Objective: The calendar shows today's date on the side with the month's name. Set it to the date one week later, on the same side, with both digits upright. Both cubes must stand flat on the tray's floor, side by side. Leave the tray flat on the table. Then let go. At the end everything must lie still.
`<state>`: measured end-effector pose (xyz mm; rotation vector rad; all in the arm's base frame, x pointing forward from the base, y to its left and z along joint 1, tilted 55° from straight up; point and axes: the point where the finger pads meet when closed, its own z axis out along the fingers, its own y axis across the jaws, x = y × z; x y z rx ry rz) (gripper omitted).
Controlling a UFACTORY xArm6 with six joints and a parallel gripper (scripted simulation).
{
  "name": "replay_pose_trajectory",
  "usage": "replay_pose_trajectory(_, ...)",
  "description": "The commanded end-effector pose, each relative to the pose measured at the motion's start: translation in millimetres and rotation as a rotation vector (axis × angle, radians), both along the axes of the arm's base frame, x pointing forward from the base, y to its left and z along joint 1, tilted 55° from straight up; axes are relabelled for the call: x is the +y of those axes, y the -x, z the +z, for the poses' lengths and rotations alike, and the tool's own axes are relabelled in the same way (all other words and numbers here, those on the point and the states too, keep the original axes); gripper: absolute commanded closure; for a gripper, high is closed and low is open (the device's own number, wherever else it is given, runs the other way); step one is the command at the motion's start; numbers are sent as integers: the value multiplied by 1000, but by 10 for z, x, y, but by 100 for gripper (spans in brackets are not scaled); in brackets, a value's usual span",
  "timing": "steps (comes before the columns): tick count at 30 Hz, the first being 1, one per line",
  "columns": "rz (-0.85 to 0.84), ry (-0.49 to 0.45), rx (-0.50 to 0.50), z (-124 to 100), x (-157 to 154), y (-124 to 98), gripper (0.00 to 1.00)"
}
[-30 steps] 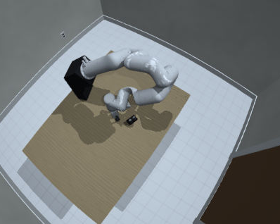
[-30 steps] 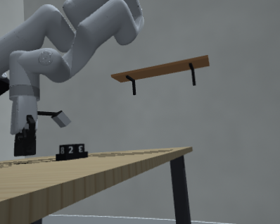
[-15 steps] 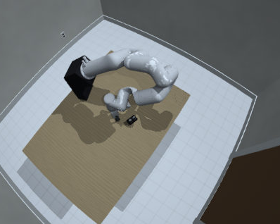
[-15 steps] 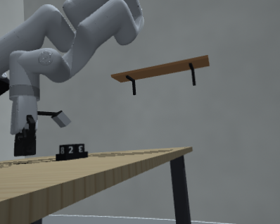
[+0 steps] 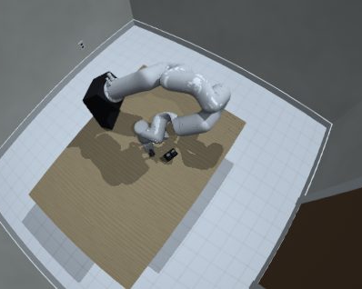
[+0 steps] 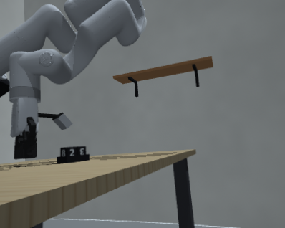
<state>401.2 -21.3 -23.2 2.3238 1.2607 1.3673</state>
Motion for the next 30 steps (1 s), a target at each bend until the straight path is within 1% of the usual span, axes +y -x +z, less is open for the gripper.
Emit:
replay_pose_trajectory(1, 0, 0, 1, -1, -1, 5, 0)
replay_pose_trajectory(13, 0, 0, 1, 6, -5, 15, 0)
replay_pose_trajectory(18, 0, 0, 1, 77, -37, 112, 0)
replay_pose_trajectory(20, 0, 0, 1, 77, -37, 112, 0)
replay_pose_trajectory(26, 0, 0, 1, 186, -86, 262, 0)
replay_pose_trajectory(30, 0, 0, 1, 209, -97, 294, 0)
